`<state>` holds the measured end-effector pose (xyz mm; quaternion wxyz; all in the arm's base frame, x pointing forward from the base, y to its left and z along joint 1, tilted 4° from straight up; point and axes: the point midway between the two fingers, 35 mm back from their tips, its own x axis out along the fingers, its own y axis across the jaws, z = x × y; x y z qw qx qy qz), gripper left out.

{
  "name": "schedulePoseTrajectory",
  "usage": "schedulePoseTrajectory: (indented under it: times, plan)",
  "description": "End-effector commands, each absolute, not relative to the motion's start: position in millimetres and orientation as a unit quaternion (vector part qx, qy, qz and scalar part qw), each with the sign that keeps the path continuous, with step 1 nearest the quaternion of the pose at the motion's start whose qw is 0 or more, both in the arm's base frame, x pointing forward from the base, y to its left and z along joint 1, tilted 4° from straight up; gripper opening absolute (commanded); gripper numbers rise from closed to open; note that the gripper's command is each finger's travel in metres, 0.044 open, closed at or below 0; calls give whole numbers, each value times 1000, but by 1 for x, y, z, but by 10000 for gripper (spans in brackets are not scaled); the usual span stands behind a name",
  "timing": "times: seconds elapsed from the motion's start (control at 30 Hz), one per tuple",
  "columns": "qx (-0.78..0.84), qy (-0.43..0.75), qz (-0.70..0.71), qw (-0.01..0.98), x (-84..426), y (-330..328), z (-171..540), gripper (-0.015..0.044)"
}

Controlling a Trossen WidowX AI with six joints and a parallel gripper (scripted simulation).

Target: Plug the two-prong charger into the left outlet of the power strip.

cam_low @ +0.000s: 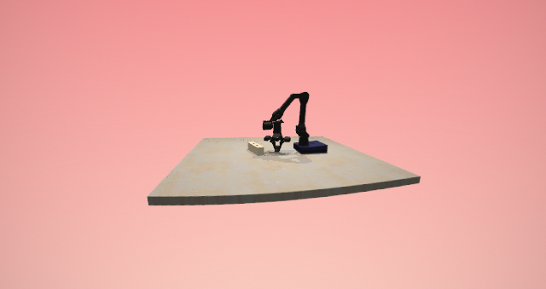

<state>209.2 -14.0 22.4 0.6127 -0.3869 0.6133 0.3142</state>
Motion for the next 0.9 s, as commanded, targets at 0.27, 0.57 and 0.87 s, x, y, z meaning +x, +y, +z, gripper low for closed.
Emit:
schedulePoseTrajectory:
  times: [0.27, 0.57, 0.87]
  plan:
    - [-388, 610, 313, 617, 205, -15, 72, 0]
    - [-355, 625, 285, 634, 209, -18, 68, 0]
    - [-298, 648, 235, 660, 216, -24, 59, 0]
